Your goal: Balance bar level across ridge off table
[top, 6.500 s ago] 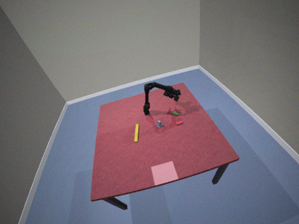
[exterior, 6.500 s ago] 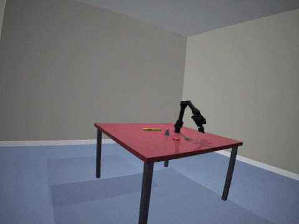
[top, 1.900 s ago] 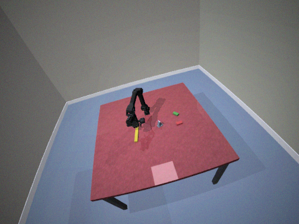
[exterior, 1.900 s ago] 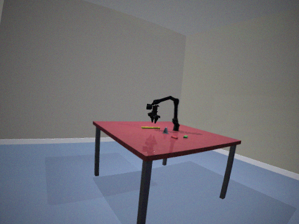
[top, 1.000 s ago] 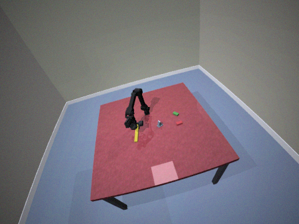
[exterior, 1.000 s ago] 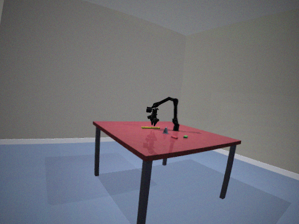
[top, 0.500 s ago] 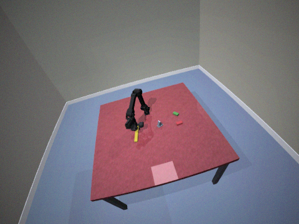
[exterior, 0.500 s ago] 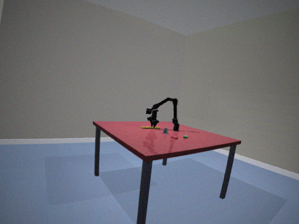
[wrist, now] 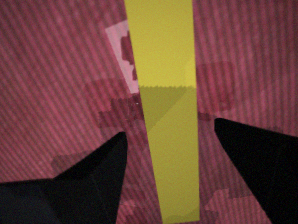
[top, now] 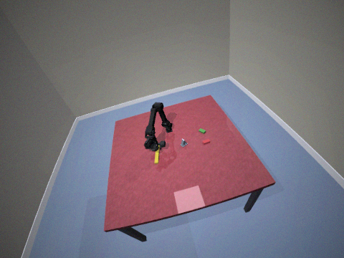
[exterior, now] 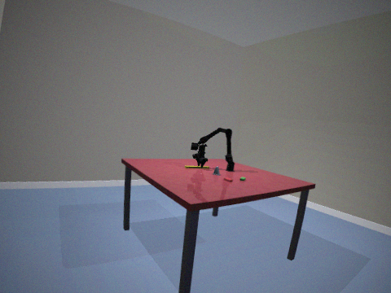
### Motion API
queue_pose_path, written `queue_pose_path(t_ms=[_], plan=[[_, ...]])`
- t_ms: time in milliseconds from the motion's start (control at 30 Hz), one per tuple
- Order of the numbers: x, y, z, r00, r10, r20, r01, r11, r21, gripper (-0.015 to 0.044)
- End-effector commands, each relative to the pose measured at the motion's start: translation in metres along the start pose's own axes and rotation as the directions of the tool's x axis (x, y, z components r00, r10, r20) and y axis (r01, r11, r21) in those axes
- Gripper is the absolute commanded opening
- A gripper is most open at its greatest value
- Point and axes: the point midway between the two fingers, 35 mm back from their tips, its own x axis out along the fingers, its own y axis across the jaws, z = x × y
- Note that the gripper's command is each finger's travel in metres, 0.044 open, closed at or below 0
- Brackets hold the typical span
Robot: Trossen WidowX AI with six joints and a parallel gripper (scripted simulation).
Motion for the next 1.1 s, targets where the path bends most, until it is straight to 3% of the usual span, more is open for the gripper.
queue_pose_path(t_ms=[0, 67, 300, 533, 633, 1067], plan=[[0.002, -0.001, 0.0, 1.0, -0.002, -0.005, 0.002, 1.0, 0.003, 0.0315], [0.002, -0.001, 0.0, 1.0, -0.002, -0.005, 0.002, 1.0, 0.003, 0.0315], [0.0, 0.0, 0.0, 1.0, 0.0, 0.0, 0.0, 1.0, 0.0, 0.0131], [0.0, 0.0, 0.0, 1.0, 0.0, 0.0, 0.0, 1.0, 0.0, 0.0085], [-0.003, 0.0, 0.001, 1.0, 0.0, -0.001, 0.0, 1.0, 0.0, 0.0006], [-0.035, -0.002, 0.005, 1.0, -0.001, -0.001, 0.001, 1.0, 0.001, 0.0]])
